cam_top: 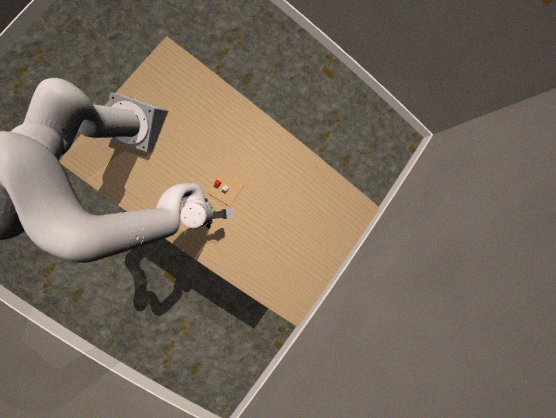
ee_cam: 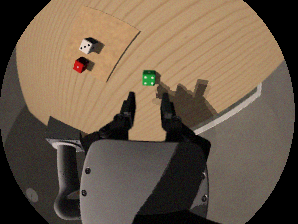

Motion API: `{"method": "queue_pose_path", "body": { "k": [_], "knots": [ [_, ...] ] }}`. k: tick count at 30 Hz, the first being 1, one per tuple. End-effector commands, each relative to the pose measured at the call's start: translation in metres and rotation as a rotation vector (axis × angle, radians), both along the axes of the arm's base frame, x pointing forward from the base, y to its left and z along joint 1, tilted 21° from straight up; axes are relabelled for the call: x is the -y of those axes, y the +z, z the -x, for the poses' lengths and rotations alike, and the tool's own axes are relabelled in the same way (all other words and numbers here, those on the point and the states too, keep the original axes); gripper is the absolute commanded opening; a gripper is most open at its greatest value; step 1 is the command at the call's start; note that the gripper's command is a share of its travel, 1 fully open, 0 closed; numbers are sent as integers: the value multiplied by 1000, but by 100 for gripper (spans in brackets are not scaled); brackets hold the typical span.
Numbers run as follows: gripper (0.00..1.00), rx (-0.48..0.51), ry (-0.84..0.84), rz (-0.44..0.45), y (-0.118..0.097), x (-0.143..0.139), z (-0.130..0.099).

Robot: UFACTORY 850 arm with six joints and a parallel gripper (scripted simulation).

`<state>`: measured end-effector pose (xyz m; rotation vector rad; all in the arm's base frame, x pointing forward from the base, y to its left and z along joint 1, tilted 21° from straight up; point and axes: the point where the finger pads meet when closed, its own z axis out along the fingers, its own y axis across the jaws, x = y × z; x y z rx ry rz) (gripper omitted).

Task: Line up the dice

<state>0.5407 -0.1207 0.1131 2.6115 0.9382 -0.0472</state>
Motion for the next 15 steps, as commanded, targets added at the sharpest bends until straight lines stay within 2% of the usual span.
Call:
{"method": "queue_pose_path", "body": {
  "k": [1,15],
  "knots": [
    [42,2,0,0,1,0,-1],
    [42,2,0,1,-1,1,-1]
  ]
}}
